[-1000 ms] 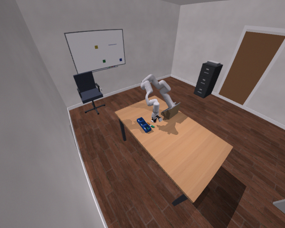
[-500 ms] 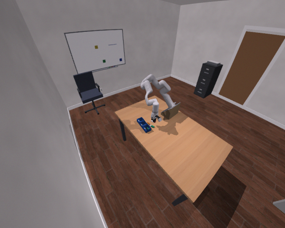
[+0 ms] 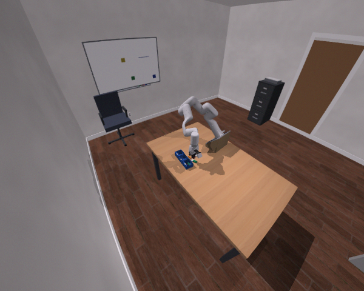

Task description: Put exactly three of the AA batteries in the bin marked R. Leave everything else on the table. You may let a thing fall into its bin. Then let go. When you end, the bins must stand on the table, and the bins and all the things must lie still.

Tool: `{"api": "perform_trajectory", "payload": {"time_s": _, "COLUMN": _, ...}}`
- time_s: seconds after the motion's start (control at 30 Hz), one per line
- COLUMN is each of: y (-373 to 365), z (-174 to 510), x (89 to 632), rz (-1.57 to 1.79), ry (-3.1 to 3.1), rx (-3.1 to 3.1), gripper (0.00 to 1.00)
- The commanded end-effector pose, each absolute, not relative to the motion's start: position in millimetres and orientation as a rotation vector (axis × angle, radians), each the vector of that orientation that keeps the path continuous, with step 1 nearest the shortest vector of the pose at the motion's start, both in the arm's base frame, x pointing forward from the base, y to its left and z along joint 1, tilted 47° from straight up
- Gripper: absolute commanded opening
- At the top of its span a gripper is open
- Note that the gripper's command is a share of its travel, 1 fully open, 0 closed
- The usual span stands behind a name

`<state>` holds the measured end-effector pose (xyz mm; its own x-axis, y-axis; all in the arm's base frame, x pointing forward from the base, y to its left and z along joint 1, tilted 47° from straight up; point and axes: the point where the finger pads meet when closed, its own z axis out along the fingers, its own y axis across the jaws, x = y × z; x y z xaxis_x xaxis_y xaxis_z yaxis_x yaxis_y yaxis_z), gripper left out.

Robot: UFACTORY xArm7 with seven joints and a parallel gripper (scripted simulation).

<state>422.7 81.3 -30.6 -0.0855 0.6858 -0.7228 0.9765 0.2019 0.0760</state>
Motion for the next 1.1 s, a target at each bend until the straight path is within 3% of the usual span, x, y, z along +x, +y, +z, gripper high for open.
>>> {"api": "perform_trajectory", "payload": {"time_s": 0.0, "y": 91.7, "z": -30.5, "x": 452.9, "rz": -0.538, "ry": 1.76, "rx": 1.62, "gripper": 0.0}}
{"api": "perform_trajectory", "payload": {"time_s": 0.37, "y": 104.6, "z": -30.0, "x": 499.5, "rz": -0.537, "ry": 1.76, "rx": 1.62, "gripper": 0.0}}
{"api": "perform_trajectory", "payload": {"time_s": 1.07, "y": 97.2, "z": -35.6, "x": 494.4, "rz": -0.537, "ry": 1.76, "rx": 1.62, "gripper": 0.0}}
